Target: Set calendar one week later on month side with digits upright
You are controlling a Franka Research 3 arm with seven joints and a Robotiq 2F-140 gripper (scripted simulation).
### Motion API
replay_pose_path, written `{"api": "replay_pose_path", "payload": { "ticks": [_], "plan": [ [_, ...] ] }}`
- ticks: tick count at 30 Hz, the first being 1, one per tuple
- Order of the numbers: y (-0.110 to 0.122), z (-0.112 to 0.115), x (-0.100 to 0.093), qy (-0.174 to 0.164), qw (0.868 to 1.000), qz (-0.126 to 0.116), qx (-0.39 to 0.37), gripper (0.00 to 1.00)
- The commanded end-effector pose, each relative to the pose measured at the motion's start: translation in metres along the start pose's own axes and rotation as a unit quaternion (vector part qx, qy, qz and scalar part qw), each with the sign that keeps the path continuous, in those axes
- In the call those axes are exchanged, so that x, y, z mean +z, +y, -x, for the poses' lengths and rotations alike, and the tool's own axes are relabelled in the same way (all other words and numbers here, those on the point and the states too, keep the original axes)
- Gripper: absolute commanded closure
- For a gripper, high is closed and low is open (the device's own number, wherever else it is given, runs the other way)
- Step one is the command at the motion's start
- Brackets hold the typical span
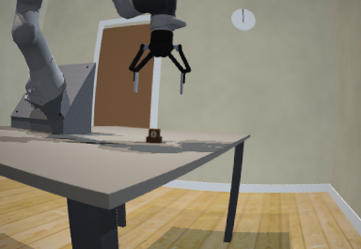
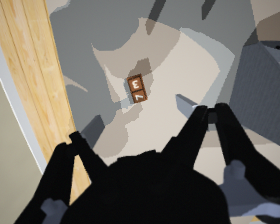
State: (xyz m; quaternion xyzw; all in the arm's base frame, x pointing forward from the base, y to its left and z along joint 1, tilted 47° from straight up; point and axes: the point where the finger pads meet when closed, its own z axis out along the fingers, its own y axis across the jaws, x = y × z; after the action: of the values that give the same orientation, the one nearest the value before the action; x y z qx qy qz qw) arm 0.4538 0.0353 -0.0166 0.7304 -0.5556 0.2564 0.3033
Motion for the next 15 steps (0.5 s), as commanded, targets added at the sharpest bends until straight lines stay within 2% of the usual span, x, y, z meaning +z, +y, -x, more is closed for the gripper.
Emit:
{"api": "replay_pose_path", "payload": {
  "ticks": [1, 8, 15],
  "plan": [
    [0.001, -0.001, -0.014, 0.002, 1.000, 0.003, -0.006, 0.00],
    [0.001, -0.001, -0.033, 0.002, 1.000, 0.003, -0.006, 0.00],
    [0.001, -0.001, -0.036, 0.002, 1.000, 0.003, -0.006, 0.00]
  ]
}}
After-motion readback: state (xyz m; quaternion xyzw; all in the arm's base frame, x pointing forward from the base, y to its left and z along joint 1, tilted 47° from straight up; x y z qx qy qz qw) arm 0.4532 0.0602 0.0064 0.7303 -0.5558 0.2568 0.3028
